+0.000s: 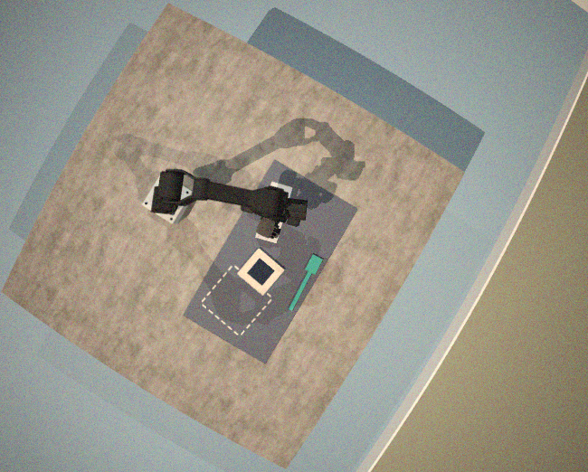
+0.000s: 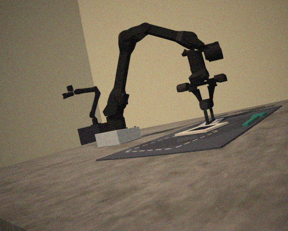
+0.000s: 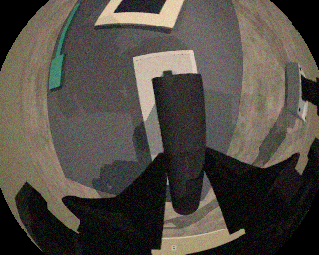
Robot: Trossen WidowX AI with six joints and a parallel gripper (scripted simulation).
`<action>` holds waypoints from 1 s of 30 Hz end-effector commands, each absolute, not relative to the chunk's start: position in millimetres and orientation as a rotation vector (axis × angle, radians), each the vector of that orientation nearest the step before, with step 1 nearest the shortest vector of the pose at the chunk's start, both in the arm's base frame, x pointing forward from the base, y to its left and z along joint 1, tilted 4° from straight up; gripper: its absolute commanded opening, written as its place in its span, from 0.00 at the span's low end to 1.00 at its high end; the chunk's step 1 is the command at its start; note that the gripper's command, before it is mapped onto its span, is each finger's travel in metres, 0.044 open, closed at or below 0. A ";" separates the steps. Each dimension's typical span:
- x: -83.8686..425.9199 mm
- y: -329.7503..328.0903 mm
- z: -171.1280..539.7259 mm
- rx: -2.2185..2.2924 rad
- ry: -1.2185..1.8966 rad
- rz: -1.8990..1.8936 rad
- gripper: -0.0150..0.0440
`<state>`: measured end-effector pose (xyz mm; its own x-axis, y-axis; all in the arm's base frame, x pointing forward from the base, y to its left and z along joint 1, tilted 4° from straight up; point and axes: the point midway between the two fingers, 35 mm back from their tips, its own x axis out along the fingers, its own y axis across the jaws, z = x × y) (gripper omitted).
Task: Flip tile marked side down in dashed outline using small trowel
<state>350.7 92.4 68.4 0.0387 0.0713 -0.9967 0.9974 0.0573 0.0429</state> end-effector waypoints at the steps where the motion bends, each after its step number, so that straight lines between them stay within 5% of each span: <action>1: 350.7 92.5 67.9 1.338 1.199 -1.205 0.47; 13: 350.7 92.5 67.9 1.437 1.134 -1.305 0.47; 19: 350.7 92.5 67.9 1.437 1.134 -1.305 0.71; 30: 350.7 92.5 67.9 1.437 1.134 -1.305 0.71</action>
<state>350.7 92.5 68.3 0.0387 0.0714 -0.9967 0.9780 -0.2072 0.0231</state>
